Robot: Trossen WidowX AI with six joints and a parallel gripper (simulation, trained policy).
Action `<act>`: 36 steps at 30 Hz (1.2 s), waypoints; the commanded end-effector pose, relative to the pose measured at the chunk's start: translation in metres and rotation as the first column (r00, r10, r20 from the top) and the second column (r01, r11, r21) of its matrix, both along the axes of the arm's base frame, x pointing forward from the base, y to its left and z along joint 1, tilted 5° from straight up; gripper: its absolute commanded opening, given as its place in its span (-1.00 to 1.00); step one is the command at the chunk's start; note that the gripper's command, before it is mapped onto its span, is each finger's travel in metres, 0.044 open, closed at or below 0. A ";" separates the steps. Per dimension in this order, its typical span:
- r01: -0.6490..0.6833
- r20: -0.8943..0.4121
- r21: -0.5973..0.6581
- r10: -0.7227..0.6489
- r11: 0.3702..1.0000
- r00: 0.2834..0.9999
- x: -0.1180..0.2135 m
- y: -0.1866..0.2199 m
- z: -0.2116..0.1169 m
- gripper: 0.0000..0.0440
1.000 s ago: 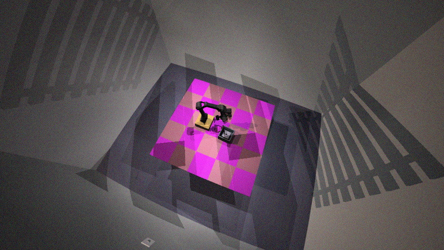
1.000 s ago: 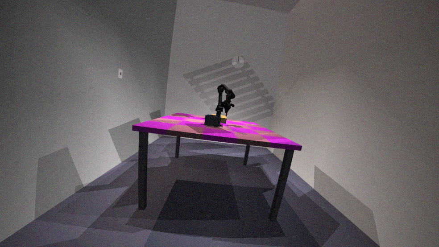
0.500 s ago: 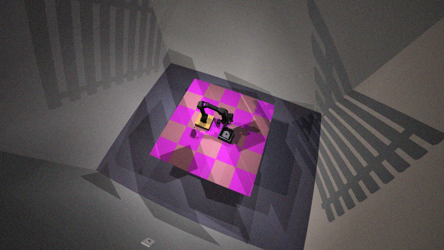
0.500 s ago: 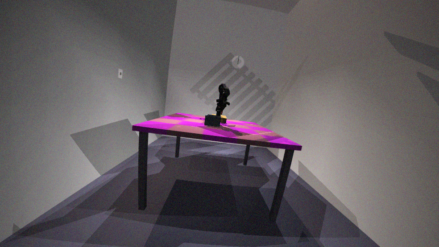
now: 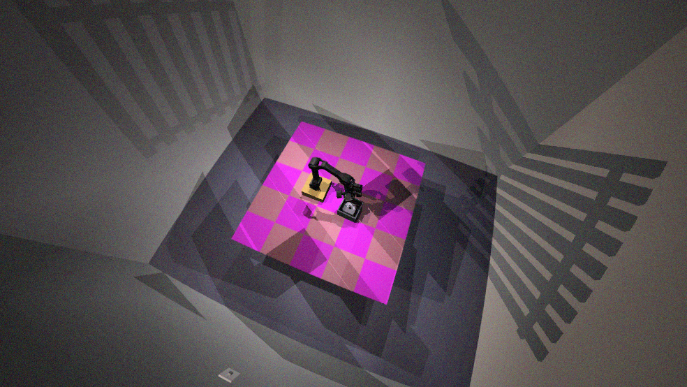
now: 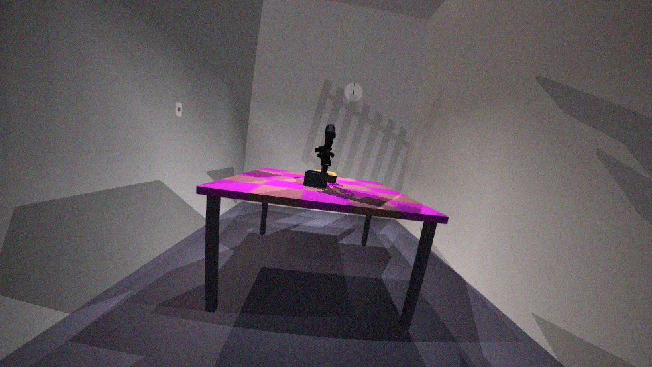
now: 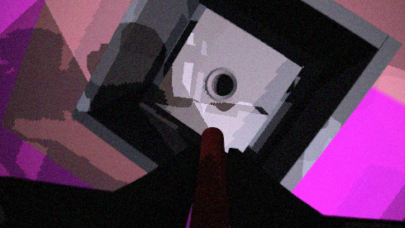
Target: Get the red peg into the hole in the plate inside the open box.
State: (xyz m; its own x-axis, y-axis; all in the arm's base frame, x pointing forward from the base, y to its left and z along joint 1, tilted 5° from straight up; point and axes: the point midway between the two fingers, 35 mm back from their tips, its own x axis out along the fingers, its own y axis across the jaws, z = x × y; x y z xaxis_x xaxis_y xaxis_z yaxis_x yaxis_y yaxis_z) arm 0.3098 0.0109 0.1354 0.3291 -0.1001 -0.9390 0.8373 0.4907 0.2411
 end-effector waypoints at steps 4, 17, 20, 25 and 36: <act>0.023 -0.017 0.010 -0.023 1.000 1.000 0.013 -0.014 -0.010 -0.96; 0.033 -0.091 0.028 -0.030 0.999 0.995 0.029 -0.027 -0.044 -0.89; 0.023 -0.111 0.023 -0.021 0.999 0.994 0.032 -0.030 -0.054 -0.60; 0.006 -0.148 0.016 -0.003 1.000 0.989 0.035 -0.033 -0.063 -0.28; -0.014 -0.139 0.011 0.015 1.000 0.990 0.057 -0.043 -0.062 0.06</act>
